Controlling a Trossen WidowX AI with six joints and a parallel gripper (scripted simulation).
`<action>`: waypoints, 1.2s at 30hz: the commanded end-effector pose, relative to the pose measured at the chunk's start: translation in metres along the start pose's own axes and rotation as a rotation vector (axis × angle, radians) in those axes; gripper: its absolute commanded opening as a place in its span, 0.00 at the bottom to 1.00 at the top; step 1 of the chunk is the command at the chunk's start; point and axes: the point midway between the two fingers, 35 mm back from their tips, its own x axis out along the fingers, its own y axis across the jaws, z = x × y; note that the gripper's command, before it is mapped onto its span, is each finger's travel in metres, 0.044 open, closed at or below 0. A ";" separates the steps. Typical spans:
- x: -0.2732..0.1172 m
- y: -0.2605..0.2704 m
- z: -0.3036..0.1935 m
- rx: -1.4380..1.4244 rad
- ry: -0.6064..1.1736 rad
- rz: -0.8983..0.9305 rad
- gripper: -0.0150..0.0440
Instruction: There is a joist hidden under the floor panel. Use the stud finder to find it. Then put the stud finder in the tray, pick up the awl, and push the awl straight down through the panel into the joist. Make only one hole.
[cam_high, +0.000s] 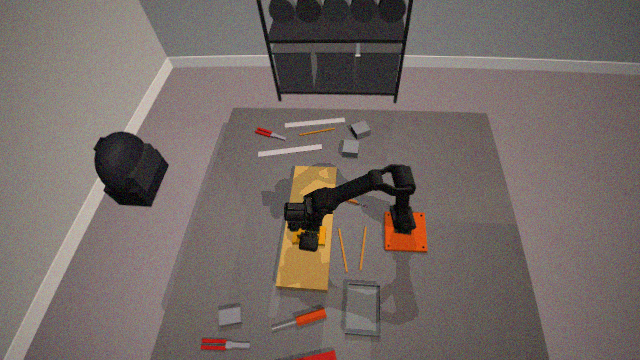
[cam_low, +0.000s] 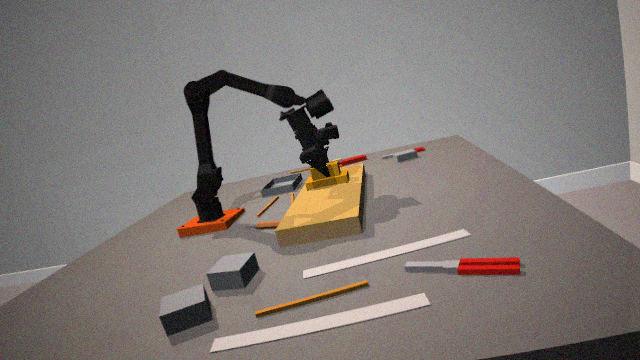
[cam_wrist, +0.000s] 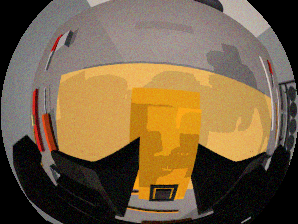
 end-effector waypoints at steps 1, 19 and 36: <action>0.000 -0.014 -0.001 -0.001 -0.001 -0.003 0.25; 0.000 -0.060 -0.001 -0.003 0.000 -0.007 0.25; -0.001 -0.104 -0.001 -0.004 0.000 -0.011 0.25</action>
